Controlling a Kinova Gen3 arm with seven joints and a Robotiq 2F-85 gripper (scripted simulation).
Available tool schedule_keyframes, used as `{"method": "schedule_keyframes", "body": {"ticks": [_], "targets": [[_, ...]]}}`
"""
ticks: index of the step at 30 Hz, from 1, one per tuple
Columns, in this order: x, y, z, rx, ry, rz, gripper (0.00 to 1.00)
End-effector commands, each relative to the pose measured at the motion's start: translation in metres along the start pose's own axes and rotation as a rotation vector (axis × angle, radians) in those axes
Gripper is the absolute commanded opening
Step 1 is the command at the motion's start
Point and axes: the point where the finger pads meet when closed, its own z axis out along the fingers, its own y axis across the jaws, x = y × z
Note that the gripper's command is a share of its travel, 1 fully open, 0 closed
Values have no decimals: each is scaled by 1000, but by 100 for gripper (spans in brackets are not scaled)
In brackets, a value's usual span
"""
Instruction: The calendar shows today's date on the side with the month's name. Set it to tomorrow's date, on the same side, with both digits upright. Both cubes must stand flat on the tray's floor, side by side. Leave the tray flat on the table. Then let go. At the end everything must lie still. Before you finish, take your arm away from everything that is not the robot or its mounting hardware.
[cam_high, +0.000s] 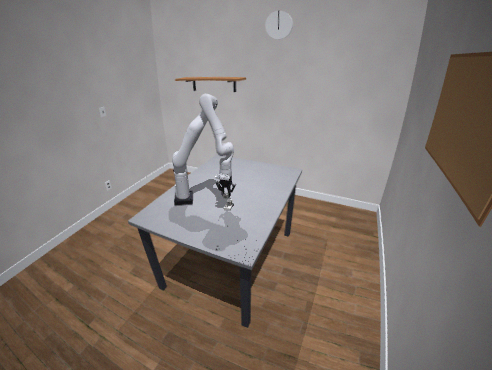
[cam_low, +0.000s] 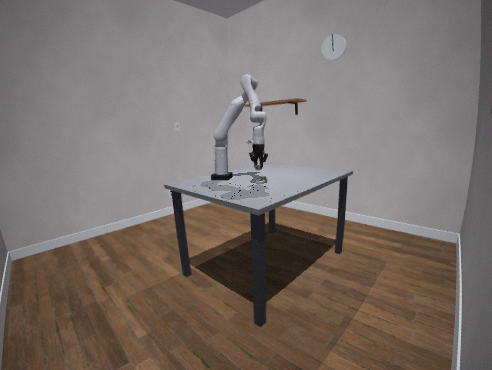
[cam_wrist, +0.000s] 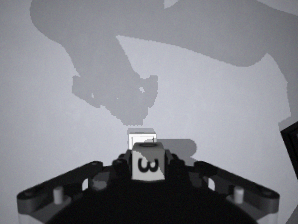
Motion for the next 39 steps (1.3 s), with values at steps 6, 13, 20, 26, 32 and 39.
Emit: {"method": "schedule_keyframes", "body": {"ticks": [6, 13, 20, 26, 32, 39], "targets": [[-9, -6, -19, 23, -12, -21, 28], [-9, -6, -21, 23, -12, -21, 28], [-9, -6, -21, 23, -12, -21, 28], [-8, -6, -21, 22, -12, -11, 28], [-7, -5, -20, 17, -12, 32, 28], [-4, -3, -19, 9, -13, 108, 28]]}}
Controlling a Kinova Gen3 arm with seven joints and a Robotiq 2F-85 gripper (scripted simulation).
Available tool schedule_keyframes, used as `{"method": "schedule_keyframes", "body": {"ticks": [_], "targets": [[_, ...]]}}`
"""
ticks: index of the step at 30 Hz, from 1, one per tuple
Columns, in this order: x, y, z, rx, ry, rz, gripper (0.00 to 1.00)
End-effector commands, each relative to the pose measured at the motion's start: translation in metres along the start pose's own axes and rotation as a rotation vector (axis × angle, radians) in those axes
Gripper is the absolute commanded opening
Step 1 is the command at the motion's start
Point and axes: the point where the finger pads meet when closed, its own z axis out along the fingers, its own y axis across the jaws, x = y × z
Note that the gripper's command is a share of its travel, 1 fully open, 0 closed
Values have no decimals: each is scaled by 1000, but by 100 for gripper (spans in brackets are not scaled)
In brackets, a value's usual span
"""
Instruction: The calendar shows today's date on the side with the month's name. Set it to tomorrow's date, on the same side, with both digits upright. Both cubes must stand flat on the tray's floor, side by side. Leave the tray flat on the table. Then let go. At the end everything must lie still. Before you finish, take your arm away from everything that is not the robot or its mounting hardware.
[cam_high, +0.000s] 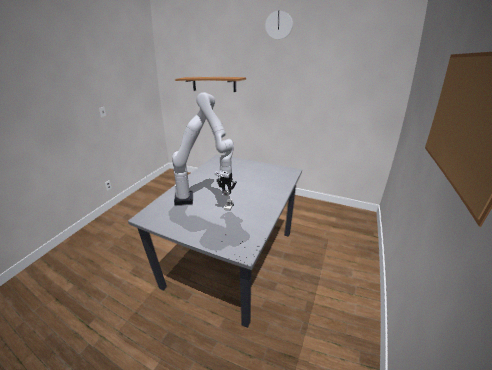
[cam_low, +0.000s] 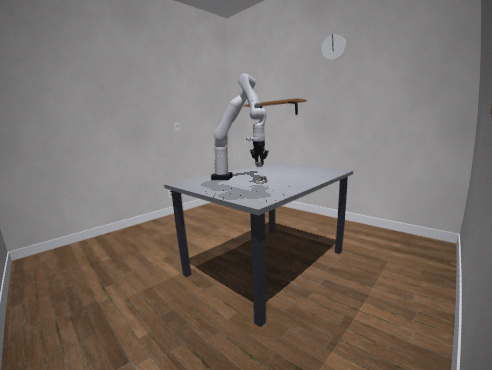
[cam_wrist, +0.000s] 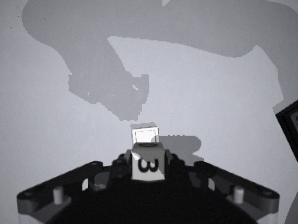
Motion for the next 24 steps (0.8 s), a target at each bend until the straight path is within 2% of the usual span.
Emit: {"method": "schedule_keyframes", "body": {"ticks": [1, 13, 15, 24], "targets": [[2, 1, 1, -5, 2, 36, 28], [16, 6, 6, -35, 7, 403, 28], [16, 6, 6, -35, 7, 403, 28], [30, 10, 10, -55, 18, 805, 28]]}}
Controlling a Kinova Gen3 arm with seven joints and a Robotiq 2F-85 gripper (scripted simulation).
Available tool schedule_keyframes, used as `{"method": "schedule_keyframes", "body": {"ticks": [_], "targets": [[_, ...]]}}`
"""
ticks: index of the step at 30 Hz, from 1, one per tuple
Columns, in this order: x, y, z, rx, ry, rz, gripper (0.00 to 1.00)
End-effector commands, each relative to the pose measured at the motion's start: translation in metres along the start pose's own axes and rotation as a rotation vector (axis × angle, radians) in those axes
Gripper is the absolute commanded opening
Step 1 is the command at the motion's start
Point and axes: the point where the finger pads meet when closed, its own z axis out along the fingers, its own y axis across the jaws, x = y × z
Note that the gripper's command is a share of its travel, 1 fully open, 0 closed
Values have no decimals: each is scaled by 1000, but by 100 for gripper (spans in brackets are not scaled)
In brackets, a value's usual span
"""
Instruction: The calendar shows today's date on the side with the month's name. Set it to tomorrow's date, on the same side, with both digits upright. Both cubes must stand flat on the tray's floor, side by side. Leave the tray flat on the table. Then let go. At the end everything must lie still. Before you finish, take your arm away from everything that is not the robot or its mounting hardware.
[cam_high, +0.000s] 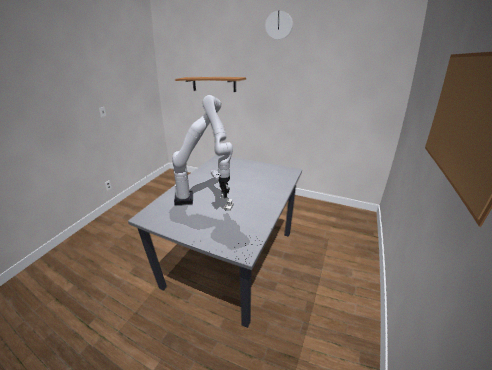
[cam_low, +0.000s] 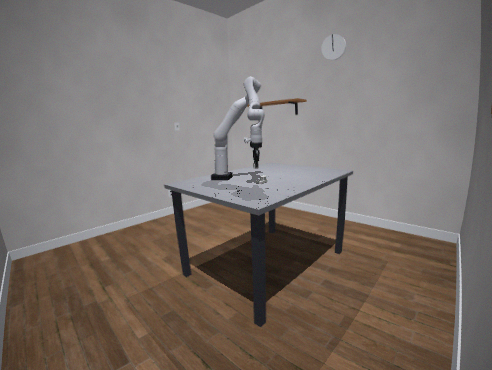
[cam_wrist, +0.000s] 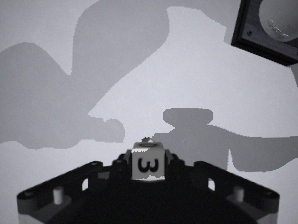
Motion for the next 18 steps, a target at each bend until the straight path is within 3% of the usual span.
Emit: {"method": "schedule_keyframes", "body": {"ticks": [1, 6, 8, 18], "targets": [[6, -3, 4, -2, 16, 99, 28], [13, -9, 5, -6, 18, 352, 28], [13, -9, 5, -6, 18, 352, 28], [23, -23, 6, -3, 11, 857, 28]]}}
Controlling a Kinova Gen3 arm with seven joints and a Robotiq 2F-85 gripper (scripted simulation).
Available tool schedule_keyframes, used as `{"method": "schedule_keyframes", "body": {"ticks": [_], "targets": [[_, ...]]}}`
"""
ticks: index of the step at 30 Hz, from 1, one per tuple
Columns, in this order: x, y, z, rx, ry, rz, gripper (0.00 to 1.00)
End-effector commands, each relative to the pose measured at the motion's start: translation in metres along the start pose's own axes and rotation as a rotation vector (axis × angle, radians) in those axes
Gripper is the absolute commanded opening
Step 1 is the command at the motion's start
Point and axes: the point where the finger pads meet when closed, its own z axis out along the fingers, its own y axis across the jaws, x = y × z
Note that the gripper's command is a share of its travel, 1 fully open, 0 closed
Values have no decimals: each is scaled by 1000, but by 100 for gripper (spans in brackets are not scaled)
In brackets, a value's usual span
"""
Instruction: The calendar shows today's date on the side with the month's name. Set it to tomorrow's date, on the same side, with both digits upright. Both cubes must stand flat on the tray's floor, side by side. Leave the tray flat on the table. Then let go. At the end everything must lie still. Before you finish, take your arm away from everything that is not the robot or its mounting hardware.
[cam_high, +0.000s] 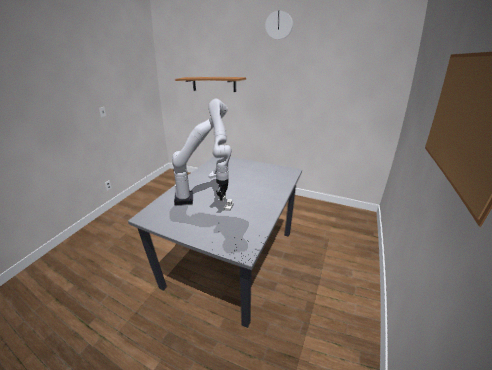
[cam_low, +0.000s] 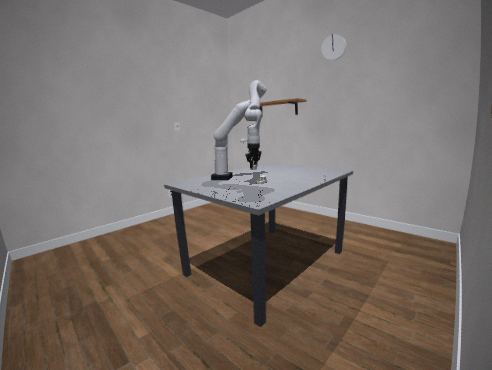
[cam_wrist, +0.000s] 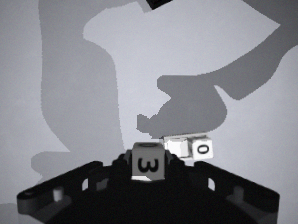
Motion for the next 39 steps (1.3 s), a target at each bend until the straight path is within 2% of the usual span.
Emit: {"method": "schedule_keyframes", "body": {"ticks": [1, 5, 7, 15, 22, 39], "targets": [[1, -7, 3, 11, 6, 100, 28], [-2, -13, 2, 11, -4, 283, 28], [-2, -13, 2, 11, -4, 283, 28], [-7, -24, 0, 8, -26, 595, 28], [-12, -31, -1, 4, -46, 795, 28], [-17, -38, -4, -3, -67, 981, 28]]}}
